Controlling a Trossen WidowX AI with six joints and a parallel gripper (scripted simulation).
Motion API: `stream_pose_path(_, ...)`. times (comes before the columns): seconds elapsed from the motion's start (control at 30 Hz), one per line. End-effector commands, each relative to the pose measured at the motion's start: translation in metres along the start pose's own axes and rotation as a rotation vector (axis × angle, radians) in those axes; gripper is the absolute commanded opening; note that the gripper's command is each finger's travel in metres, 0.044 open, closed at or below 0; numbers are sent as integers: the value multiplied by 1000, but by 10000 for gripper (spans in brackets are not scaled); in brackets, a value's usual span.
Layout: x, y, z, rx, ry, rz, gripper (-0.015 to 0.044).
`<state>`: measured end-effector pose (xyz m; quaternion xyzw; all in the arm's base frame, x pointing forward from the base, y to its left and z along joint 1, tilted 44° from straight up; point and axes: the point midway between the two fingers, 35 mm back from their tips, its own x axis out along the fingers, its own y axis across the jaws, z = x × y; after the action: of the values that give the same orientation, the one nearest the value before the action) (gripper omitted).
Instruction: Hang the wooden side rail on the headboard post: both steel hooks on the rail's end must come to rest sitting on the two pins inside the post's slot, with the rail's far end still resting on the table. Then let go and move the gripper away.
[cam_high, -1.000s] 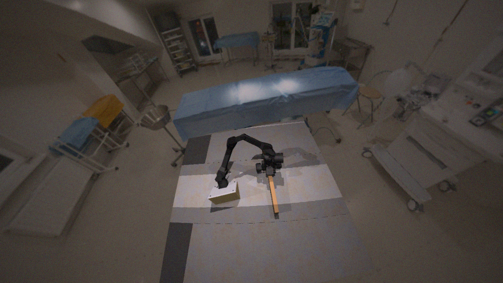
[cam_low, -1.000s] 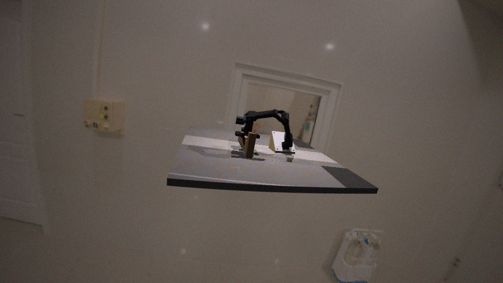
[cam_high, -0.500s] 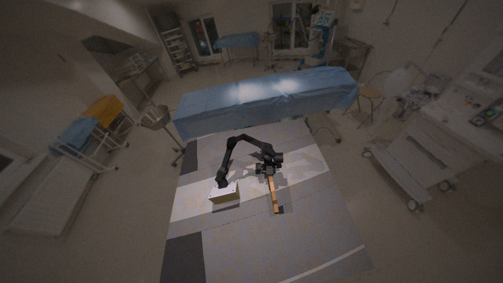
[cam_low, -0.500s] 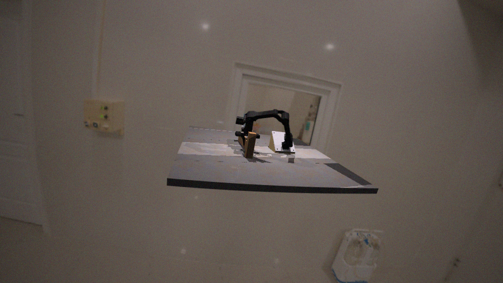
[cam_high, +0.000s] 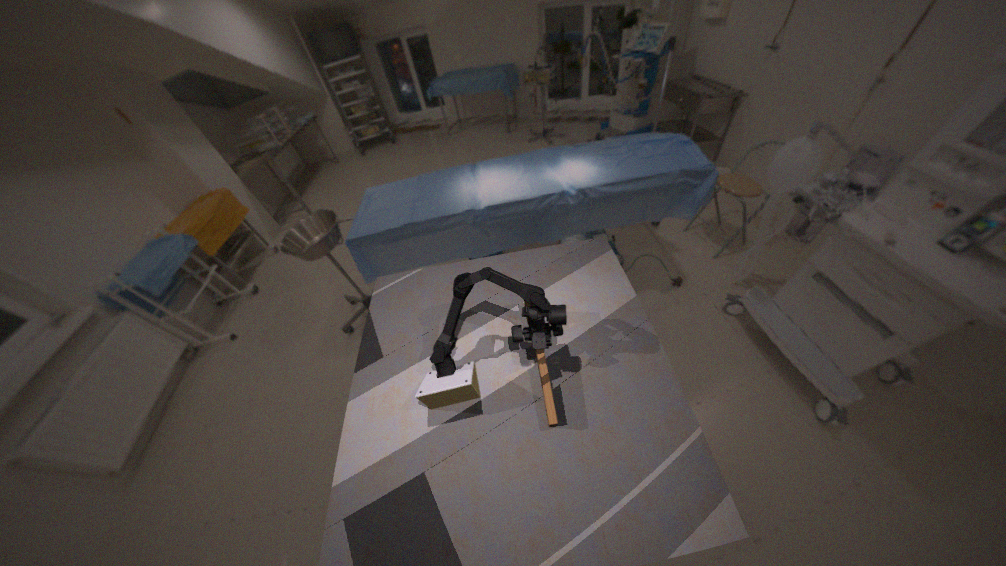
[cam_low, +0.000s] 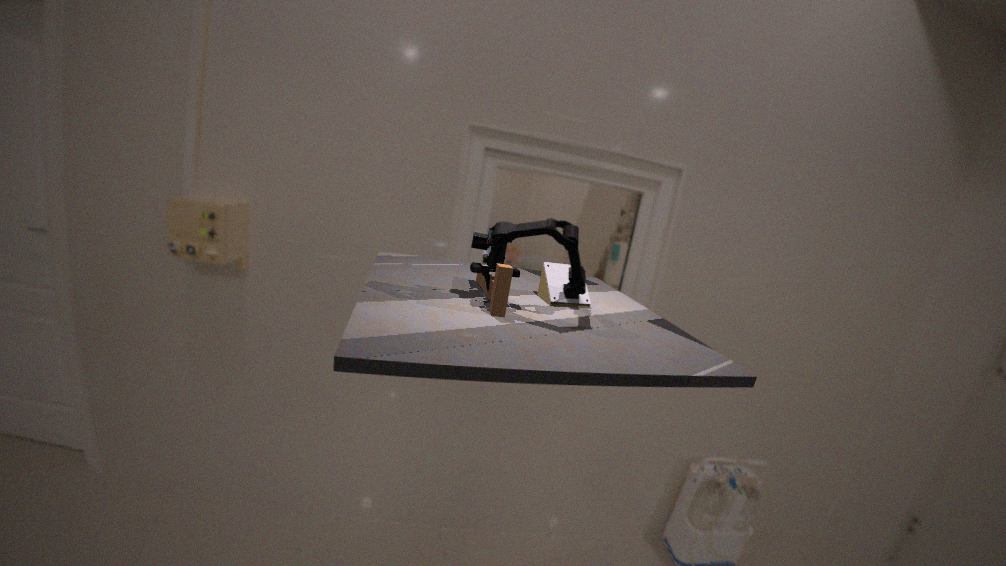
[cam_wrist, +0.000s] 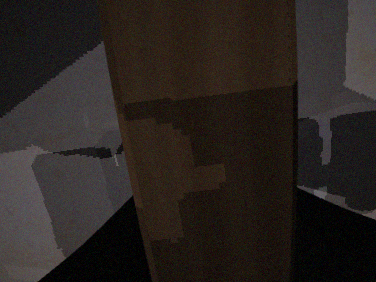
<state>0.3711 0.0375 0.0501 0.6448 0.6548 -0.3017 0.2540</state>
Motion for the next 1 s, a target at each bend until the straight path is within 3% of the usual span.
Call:
stream_pose_path(0.0, -2, 0, -1, 5, 2, 6, 0)
stream_pose_path(0.97, -2, 0, -4, 5, 3, 6, 0)
